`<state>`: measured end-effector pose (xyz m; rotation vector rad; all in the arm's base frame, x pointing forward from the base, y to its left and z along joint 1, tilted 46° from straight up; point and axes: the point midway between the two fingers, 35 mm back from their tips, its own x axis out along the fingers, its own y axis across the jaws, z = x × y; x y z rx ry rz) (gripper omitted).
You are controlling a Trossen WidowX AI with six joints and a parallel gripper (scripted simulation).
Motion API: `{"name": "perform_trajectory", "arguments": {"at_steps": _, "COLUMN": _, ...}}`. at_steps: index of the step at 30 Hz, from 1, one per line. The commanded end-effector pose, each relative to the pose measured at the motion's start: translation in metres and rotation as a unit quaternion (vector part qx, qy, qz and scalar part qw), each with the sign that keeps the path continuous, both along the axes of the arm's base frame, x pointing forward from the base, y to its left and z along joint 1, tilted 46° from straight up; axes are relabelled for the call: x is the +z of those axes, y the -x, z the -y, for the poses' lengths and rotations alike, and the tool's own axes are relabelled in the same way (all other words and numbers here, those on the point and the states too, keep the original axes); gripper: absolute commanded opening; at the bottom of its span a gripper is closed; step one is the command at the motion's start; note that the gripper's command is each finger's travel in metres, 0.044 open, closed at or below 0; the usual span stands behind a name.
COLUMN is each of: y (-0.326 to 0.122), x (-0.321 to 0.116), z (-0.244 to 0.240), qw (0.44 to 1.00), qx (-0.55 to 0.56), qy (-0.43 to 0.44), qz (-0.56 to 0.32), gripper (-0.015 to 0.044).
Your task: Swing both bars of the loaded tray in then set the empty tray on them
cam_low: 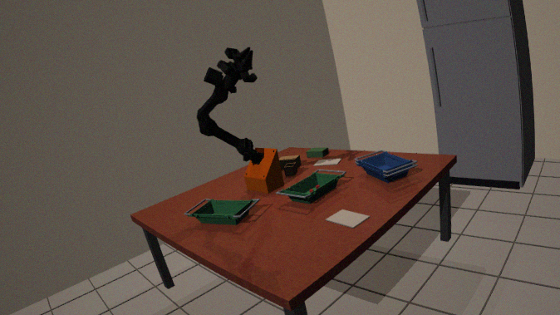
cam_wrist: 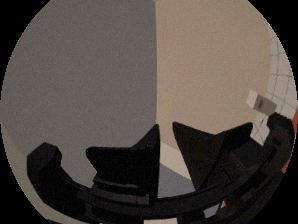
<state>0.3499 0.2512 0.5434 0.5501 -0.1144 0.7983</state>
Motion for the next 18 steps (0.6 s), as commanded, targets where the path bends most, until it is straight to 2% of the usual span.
{"name": "perform_trajectory", "arguments": {"at_steps": 1, "y": -0.037, "x": -0.041, "z": 0.015, "qw": 0.991, "qx": -0.039, "qy": -0.042, "qz": -0.12, "gripper": 0.0082}}
{"name": "perform_trajectory", "arguments": {"at_steps": 6, "y": -0.083, "x": -0.105, "z": 0.044, "qw": 0.95, "qx": -0.113, "qy": -0.11, "qz": -0.27, "gripper": 0.0082}}
{"name": "perform_trajectory", "arguments": {"at_steps": 11, "y": -0.112, "x": -0.166, "z": 0.079, "qw": 0.881, "qx": -0.196, "qy": -0.191, "qz": -0.386, "gripper": 0.0082}}
{"name": "perform_trajectory", "arguments": {"at_steps": 18, "y": -0.131, "x": -0.262, "z": 0.147, "qw": 0.715, "qx": -0.35, "qy": -0.344, "qz": -0.498, "gripper": 0.0082}}
